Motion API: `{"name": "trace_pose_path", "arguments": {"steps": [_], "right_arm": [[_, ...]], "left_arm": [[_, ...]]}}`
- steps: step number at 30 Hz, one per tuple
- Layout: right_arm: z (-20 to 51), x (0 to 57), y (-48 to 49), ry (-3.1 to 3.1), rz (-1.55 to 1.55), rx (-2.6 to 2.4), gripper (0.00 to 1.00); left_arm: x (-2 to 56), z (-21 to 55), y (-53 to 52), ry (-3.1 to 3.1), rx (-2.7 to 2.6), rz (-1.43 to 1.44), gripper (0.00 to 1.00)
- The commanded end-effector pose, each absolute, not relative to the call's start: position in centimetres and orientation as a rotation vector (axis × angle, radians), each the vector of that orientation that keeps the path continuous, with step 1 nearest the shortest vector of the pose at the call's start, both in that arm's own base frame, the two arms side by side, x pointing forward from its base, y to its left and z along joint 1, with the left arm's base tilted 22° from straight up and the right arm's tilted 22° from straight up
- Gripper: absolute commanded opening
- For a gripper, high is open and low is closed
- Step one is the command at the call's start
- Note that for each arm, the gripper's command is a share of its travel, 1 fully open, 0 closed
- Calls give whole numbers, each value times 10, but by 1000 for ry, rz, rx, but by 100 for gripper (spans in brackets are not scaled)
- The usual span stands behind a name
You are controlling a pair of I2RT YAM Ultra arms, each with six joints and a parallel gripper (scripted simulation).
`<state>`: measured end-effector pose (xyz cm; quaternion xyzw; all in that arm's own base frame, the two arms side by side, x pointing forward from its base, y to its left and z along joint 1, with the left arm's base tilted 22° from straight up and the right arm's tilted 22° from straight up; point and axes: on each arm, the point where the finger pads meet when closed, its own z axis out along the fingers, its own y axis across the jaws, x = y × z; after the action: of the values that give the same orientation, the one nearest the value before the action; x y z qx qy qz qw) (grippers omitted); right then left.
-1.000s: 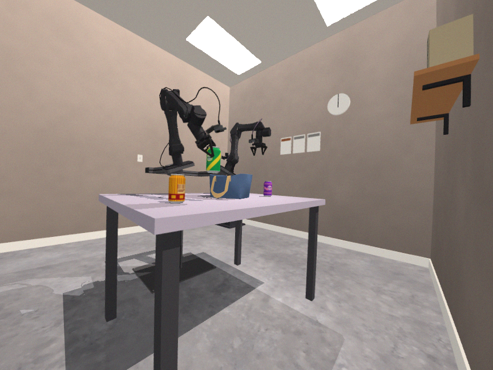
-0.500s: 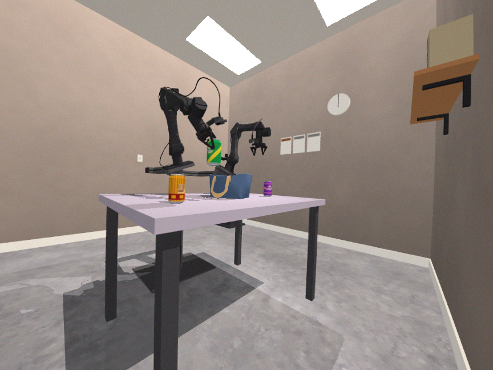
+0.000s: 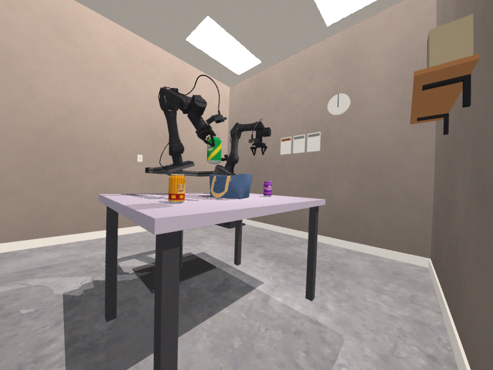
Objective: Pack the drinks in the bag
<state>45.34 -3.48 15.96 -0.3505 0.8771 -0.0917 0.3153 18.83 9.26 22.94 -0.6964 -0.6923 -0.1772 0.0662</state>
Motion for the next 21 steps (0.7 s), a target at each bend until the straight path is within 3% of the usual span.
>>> {"name": "trace_pose_path", "arguments": {"steps": [1, 10, 21], "right_arm": [[185, 459, -17, 2186, -256, -946, 70], [208, 468, -19, 2135, -287, -930, 70], [177, 454, -16, 2204, -242, -927, 70]], "left_arm": [[186, 231, 89, -2102, -2113, -543, 100], [186, 231, 89, -2102, -2113, -543, 100], [186, 231, 89, -2102, -2113, -543, 100]]}}
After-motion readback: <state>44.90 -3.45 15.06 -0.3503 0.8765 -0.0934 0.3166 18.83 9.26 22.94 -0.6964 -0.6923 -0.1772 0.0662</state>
